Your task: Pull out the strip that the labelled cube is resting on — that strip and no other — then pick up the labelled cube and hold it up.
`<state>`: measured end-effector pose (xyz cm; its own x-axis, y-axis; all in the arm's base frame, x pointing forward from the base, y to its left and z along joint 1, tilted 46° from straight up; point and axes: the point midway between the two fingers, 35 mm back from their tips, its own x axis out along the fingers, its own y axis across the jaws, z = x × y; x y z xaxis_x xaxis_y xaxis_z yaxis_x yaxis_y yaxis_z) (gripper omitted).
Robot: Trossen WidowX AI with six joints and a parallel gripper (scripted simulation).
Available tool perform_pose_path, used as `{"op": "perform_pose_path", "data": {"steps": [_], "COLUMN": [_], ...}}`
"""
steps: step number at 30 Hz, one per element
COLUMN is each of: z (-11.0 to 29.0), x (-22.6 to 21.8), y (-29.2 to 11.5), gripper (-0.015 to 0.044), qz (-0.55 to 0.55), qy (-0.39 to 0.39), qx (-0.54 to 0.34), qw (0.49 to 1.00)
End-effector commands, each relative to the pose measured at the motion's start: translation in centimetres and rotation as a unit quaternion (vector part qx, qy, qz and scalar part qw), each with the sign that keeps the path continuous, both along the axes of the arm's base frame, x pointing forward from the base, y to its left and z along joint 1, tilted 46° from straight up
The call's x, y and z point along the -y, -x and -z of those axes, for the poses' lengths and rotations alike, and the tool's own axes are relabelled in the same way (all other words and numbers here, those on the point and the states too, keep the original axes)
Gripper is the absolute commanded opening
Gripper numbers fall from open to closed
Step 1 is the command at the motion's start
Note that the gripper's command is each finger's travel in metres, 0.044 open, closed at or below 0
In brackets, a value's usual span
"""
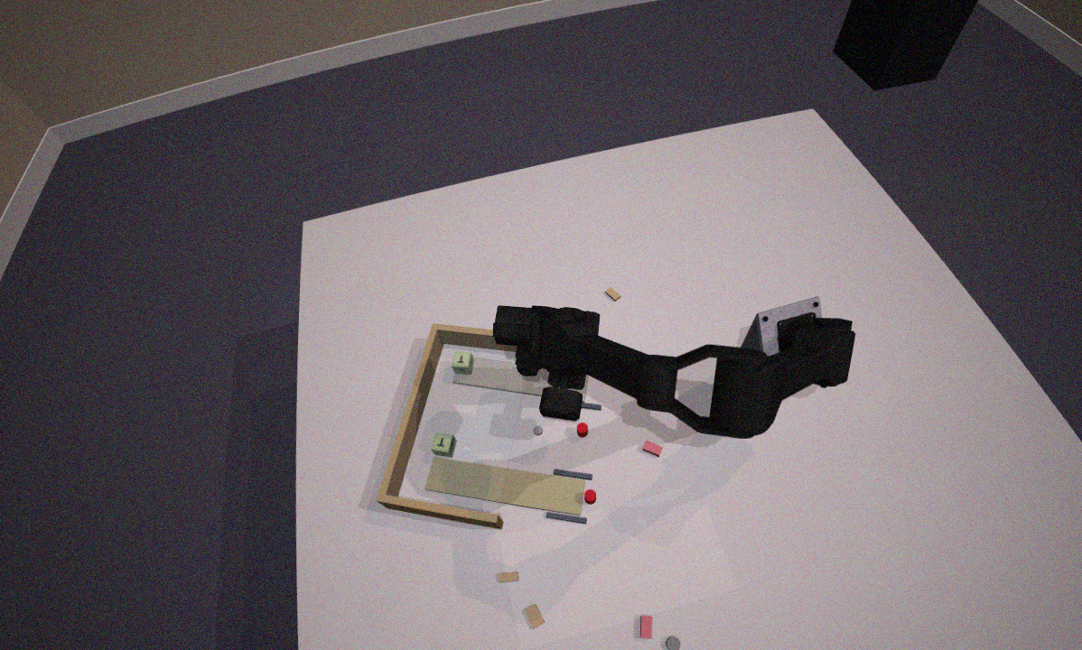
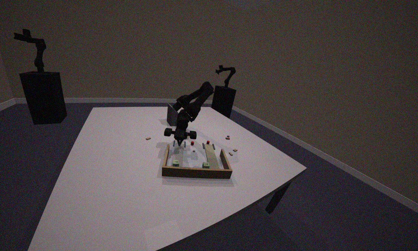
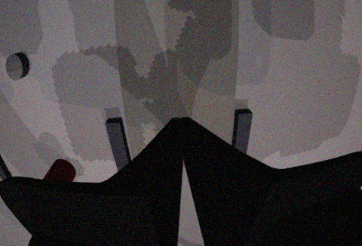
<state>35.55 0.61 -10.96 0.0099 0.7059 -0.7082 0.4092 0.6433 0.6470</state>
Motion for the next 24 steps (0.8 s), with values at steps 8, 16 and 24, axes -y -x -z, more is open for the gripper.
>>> {"op": "perform_pose_path", "data": {"steps": [8,16,24], "z": [0.2,0.2,-0.1], "x": [-0.3,-0.5,-0.8], "y": [0.0,0.3,1.5], "gripper": [0.0,0.0,0.0], "qz": [0.0,0.0,0.0], "qy": [-0.003,-0.003,-0.003], "qx": [-0.002,-0.002,-0.002], "qw": [1.0,1.0,1.0]}}
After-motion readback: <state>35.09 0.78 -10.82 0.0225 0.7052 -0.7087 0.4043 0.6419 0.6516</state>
